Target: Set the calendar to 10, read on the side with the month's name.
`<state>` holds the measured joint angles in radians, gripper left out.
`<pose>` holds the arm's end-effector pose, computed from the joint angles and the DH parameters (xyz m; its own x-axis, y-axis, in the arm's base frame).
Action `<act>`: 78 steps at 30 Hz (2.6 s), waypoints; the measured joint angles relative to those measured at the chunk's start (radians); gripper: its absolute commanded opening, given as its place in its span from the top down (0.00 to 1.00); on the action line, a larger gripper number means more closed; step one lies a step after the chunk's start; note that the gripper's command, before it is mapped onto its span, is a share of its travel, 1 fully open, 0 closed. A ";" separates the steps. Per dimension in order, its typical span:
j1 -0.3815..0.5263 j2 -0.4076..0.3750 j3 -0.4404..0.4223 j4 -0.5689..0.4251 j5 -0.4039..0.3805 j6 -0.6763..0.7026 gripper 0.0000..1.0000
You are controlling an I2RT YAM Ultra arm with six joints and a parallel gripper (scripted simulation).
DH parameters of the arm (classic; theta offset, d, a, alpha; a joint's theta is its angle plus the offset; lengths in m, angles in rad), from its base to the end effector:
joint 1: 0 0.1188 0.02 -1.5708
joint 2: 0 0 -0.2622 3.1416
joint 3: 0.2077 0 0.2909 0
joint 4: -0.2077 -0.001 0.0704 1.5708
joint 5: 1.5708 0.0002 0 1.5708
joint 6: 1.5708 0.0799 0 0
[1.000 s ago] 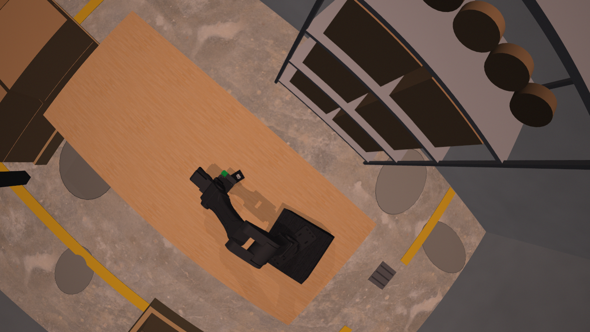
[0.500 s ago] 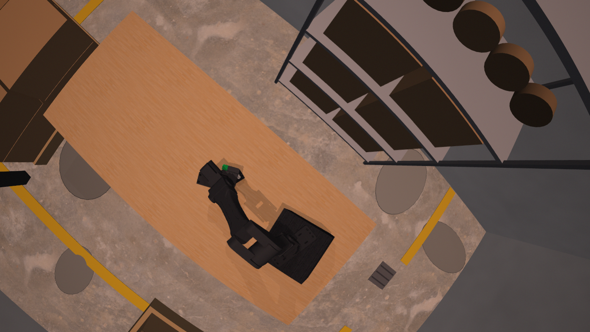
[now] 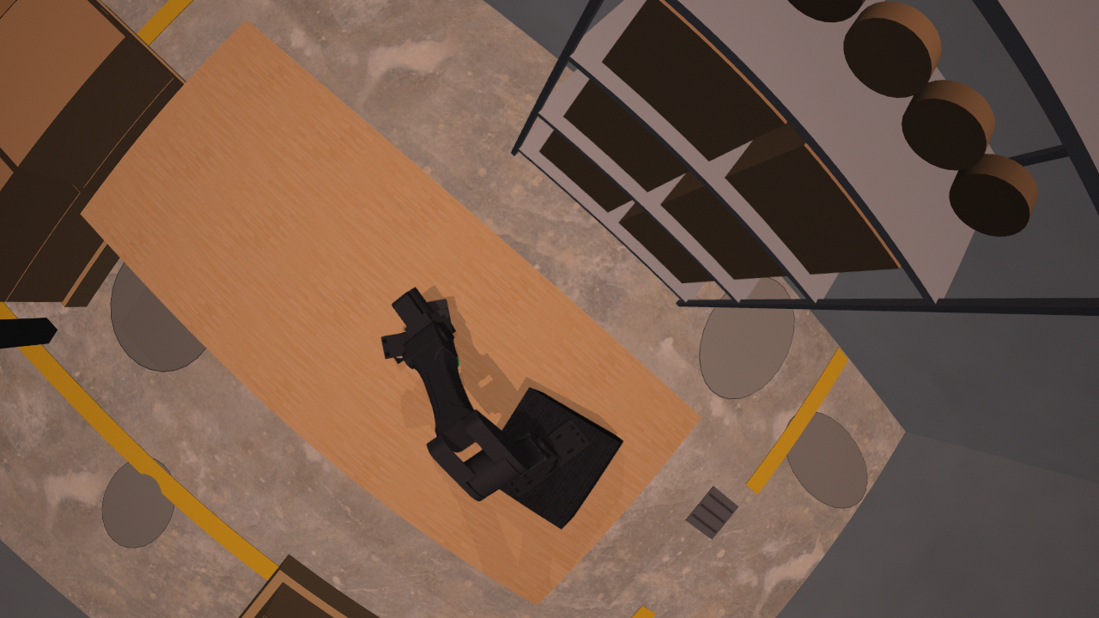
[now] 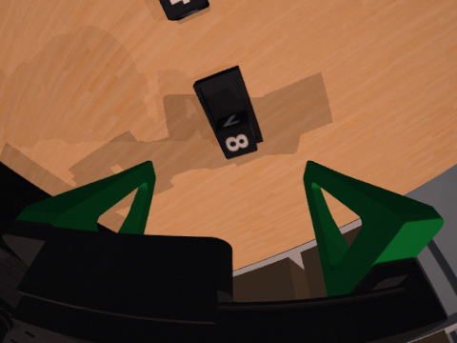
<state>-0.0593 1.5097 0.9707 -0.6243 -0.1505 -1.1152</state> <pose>0.3383 -0.0071 0.1486 -0.4026 -0.8655 -0.2980 -0.8233 0.4847 -0.2953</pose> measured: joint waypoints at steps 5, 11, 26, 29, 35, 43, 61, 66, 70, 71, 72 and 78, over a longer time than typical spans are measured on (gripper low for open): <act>-0.039 -0.005 -0.014 0.006 -0.016 -0.187 0.00; -0.064 -0.010 -0.020 0.011 -0.027 -0.343 0.00; -0.067 -0.012 -0.021 0.014 -0.035 -0.414 0.55; -0.067 -0.012 -0.021 0.014 -0.035 -0.414 0.55; -0.067 -0.012 -0.021 0.014 -0.036 -0.414 0.55; -0.067 -0.012 -0.021 0.014 -0.036 -0.414 0.55; -0.066 -0.007 -0.024 0.021 -0.036 -0.414 0.55; -0.063 0.002 -0.029 0.032 -0.036 -0.412 0.55; -0.061 0.014 -0.034 0.046 -0.036 -0.409 0.55; -0.060 0.018 -0.036 0.050 -0.036 -0.408 0.55; -0.059 0.021 -0.037 0.055 -0.036 -0.407 0.55; -0.055 0.045 -0.045 0.082 -0.036 -0.404 0.55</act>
<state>-0.1146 1.5543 0.9257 -0.5419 -0.1864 -1.5192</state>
